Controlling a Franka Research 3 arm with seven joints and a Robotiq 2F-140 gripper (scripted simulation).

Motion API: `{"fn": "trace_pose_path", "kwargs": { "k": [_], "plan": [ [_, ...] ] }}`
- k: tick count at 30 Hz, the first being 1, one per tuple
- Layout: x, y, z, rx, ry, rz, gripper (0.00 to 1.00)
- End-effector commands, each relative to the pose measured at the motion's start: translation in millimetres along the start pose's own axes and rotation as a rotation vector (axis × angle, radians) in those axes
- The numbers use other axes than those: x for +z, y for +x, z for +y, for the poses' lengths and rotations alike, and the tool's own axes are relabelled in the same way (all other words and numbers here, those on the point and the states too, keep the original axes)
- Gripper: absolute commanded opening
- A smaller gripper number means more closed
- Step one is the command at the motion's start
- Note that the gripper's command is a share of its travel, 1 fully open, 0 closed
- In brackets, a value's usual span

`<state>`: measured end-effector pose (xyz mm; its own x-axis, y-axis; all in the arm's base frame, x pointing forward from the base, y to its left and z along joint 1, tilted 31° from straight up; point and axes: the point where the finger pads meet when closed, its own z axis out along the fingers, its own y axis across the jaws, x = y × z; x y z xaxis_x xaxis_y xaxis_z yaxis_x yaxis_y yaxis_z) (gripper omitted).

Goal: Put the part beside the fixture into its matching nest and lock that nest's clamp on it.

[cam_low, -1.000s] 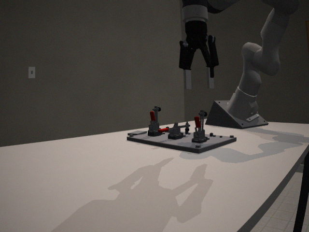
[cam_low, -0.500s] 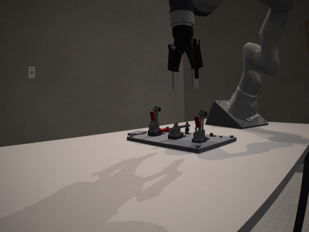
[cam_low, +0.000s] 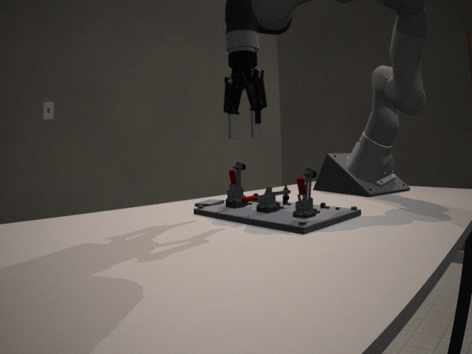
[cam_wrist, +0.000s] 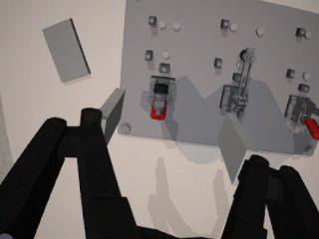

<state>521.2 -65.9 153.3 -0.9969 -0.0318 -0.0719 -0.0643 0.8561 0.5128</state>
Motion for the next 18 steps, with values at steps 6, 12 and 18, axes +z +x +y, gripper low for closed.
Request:
{"fn": "trace_pose_path", "kwargs": {
  "k": [6,12,18],
  "plan": [
    [-0.6,-1.8,-67.4,-0.101,-0.001,0.000,0.58],
    [-0.5,-2.0,-116.8,-0.101,-0.001,0.000,0.58],
    [-0.5,-2.1,-150.2,-0.101,-0.001,0.000,0.58]
  ]
}}
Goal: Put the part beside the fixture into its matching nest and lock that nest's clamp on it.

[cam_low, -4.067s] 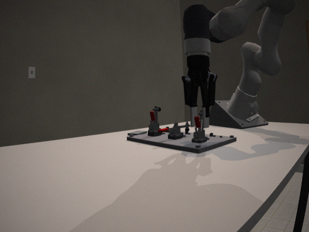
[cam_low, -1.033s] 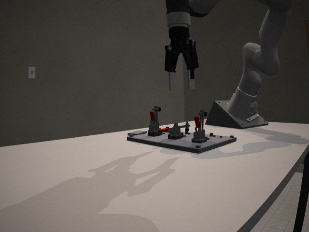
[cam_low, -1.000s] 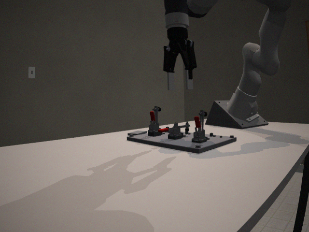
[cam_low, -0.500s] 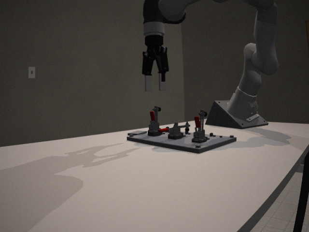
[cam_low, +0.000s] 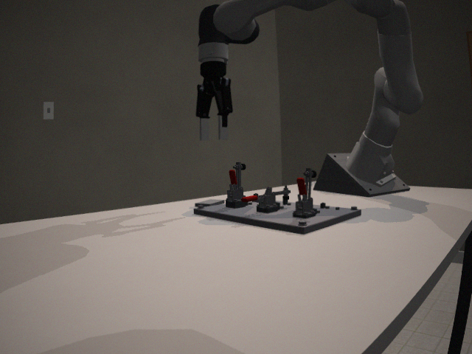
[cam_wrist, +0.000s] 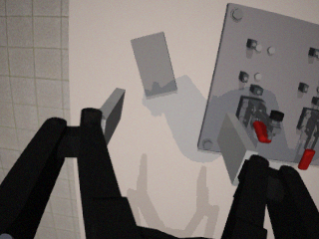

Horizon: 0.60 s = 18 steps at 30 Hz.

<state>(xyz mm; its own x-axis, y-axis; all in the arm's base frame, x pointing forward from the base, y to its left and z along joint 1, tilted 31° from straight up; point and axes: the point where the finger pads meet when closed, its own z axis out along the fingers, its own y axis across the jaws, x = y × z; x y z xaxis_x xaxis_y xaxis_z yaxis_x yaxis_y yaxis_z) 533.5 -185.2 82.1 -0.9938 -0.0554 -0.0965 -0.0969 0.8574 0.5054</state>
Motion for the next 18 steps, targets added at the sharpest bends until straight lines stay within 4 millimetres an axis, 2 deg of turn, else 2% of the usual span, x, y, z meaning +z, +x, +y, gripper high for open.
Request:
{"fn": "trace_pose_path", "kwargs": {
  "k": [1,10,18],
  "plan": [
    [-0.4,1.8,-14.6,-0.068,-0.007,0.008,0.58],
    [-0.3,2.3,-29.4,-0.068,-0.007,0.008,0.58],
    [-0.3,2.3,-30.8,-0.068,-0.007,0.008,0.58]
  ]
}}
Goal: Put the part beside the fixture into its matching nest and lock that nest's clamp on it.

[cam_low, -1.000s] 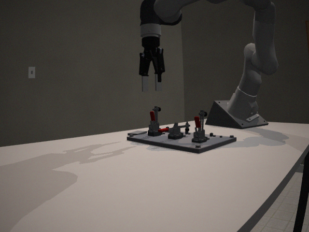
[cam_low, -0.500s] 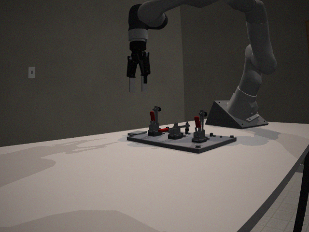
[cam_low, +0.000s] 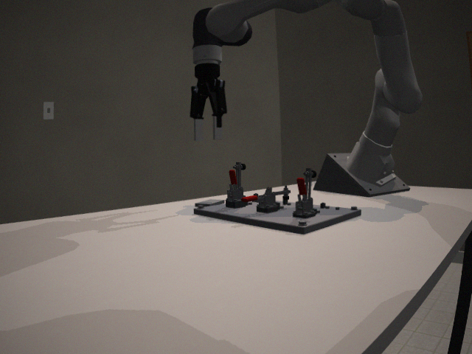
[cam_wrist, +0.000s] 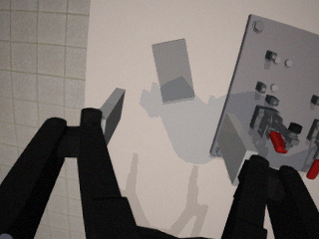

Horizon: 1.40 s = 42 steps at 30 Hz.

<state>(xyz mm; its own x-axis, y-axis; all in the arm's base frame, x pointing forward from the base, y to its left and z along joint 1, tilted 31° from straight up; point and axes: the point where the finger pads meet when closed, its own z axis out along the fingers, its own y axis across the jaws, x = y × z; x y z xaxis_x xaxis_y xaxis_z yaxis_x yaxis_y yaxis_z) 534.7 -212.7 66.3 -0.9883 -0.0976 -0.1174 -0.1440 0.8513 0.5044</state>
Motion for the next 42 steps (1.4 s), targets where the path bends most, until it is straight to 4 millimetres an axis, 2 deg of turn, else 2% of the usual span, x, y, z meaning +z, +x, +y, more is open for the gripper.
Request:
{"fn": "trace_pose_path", "kwargs": {
  "k": [1,21,32,42],
  "plan": [
    [0.2,0.4,0.9,-0.021,-0.002,0.005,0.58],
    [0.2,0.4,0.9,-0.077,-0.003,0.005,0.58],
    [0.2,0.4,0.9,-0.334,-0.003,0.004,0.58],
    [0.2,0.4,0.9,-0.408,-0.003,0.004,0.58]
  ]
}}
